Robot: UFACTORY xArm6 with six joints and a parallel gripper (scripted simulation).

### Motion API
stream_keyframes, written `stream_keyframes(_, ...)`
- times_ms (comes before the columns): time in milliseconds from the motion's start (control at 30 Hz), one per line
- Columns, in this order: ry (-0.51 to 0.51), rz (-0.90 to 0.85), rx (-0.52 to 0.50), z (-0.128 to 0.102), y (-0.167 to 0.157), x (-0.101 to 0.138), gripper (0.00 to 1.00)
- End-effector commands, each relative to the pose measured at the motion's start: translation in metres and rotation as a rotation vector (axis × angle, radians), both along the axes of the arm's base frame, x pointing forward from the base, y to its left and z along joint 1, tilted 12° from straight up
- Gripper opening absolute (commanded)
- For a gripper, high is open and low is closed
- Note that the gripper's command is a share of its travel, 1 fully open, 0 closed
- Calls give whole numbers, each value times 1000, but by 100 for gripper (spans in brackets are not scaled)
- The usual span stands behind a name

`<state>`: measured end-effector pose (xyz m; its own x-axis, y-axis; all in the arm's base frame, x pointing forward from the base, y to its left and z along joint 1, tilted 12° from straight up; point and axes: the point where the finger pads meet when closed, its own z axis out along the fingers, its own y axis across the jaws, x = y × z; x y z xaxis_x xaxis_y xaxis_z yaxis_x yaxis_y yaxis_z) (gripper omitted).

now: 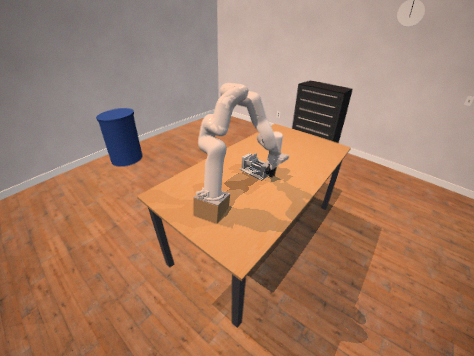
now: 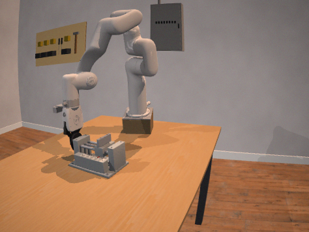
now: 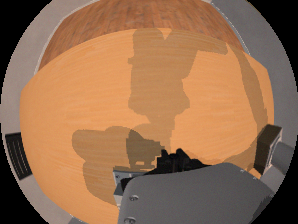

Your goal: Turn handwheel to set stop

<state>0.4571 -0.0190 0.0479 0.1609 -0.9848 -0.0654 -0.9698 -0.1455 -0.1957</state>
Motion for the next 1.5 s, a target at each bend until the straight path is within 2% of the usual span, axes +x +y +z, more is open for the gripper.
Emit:
stream_keyframes(0,-1,0,0,4,-1,-2,6)
stream_keyframes(1467,-1,0,0,12,-2,-4,6)
